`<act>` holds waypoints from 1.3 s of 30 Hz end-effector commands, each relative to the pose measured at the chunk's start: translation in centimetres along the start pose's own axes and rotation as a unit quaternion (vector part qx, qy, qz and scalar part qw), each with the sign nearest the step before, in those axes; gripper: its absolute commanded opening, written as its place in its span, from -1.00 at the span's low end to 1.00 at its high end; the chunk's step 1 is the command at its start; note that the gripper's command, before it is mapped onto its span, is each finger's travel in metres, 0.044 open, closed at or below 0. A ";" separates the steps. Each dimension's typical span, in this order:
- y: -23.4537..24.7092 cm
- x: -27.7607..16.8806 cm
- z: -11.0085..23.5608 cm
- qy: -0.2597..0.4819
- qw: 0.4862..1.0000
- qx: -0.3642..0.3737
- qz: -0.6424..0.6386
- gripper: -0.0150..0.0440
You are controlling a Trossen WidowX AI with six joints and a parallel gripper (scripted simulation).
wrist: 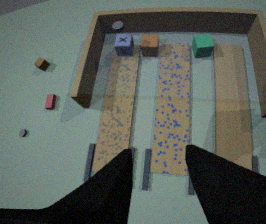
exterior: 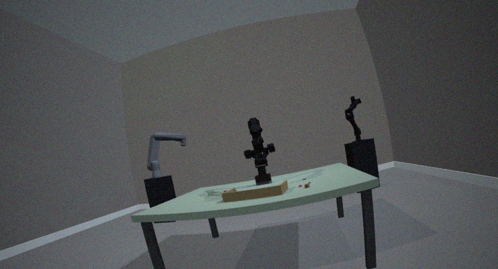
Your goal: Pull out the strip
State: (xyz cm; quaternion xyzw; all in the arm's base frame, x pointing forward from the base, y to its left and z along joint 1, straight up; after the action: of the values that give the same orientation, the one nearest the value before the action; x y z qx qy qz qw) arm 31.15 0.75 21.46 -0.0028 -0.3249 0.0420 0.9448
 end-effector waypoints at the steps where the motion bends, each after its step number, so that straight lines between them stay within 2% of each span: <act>1: 1.3 1.9 -2.6 0.075 0.997 0.014 -0.020 -0.29; 3: 2.1 2.8 -4.1 0.116 0.993 0.018 -0.029 -0.47; 4: 2.5 3.1 -4.8 0.137 0.990 0.019 -0.034 -0.49; 13: 7.7 4.2 -11.4 0.304 0.951 0.004 -0.063 -0.49; 39: 7.7 2.4 -14.4 0.307 0.950 0.003 -0.063 -0.49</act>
State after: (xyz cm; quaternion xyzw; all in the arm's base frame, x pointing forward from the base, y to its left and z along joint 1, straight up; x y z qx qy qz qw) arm 41.28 9.04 12.00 0.0091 -0.0209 -0.0176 0.9996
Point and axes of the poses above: the point midway between the two fingers, 35 mm back from their tips, its own z axis back along the fingers, its own y axis across the jaws, x = y × z, the point moved 9 cm from there along z, back along the fingers, and after that the axes turned 12 degrees about z, right-handed, at the moved point
